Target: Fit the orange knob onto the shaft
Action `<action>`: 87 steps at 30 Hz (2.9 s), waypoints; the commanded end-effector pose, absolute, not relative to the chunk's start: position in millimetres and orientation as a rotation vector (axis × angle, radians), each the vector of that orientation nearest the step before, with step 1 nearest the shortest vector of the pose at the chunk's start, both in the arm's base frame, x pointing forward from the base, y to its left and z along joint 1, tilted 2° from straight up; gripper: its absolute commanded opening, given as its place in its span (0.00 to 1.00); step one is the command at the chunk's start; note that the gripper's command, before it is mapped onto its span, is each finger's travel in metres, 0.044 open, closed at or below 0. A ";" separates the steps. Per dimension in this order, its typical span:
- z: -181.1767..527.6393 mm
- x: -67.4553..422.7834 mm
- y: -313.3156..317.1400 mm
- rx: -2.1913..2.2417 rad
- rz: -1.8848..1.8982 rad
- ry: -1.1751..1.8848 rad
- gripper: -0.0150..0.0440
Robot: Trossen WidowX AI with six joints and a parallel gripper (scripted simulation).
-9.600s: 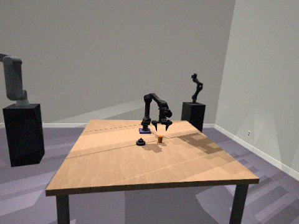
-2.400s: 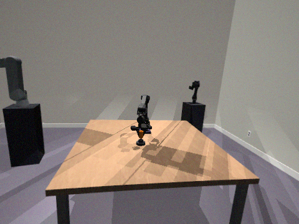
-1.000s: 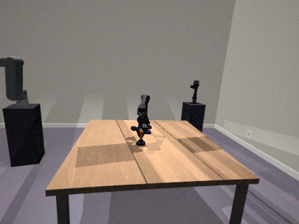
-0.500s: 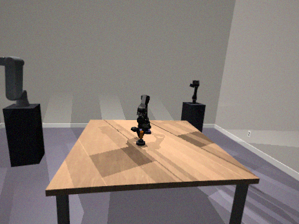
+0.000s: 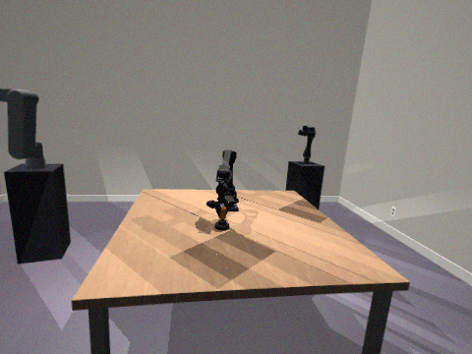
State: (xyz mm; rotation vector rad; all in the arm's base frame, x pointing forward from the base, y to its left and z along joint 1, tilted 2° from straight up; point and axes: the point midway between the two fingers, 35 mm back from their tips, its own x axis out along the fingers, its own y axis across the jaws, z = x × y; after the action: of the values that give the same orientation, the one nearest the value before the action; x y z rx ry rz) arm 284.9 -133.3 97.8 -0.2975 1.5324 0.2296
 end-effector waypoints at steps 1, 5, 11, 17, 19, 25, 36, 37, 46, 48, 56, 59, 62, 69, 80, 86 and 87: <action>100.4 285.9 -133.2 -0.336 0.266 1.522 0.25; 100.0 284.5 -132.5 -0.451 0.378 1.507 0.25; 98.5 281.3 -130.9 -0.459 0.386 1.505 0.25; 100.2 279.6 -130.1 -0.459 0.386 1.505 0.25; 100.5 280.2 -130.4 -0.459 0.386 1.505 0.25; 99.6 282.2 -131.4 -0.459 0.386 1.505 0.25; 95.6 281.4 -131.2 -0.459 0.386 1.505 0.25; 95.2 281.2 -131.1 -0.459 0.386 1.505 0.25; 94.8 279.6 -130.4 -0.459 0.386 1.505 0.25; 94.7 279.3 -130.2 -0.459 0.386 1.506 0.25; 97.8 280.2 -130.5 -0.459 0.386 1.505 0.25; 100.0 279.9 -130.3 -0.459 0.386 1.505 0.25; 100.2 279.9 -130.3 -0.502 0.427 1.498 0.25; 99.4 283.5 -132.0 -0.624 0.547 1.471 0.25; 95.9 285.3 -133.1 -0.624 0.547 1.471 0.25; 98.8 284.9 -132.9 -0.624 0.547 1.471 0.25; 99.4 284.7 -132.8 -0.624 0.547 1.471 0.25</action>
State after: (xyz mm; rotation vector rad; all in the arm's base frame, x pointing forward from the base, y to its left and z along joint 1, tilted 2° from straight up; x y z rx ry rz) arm 284.3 -133.0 96.3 -0.6214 1.4762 0.5449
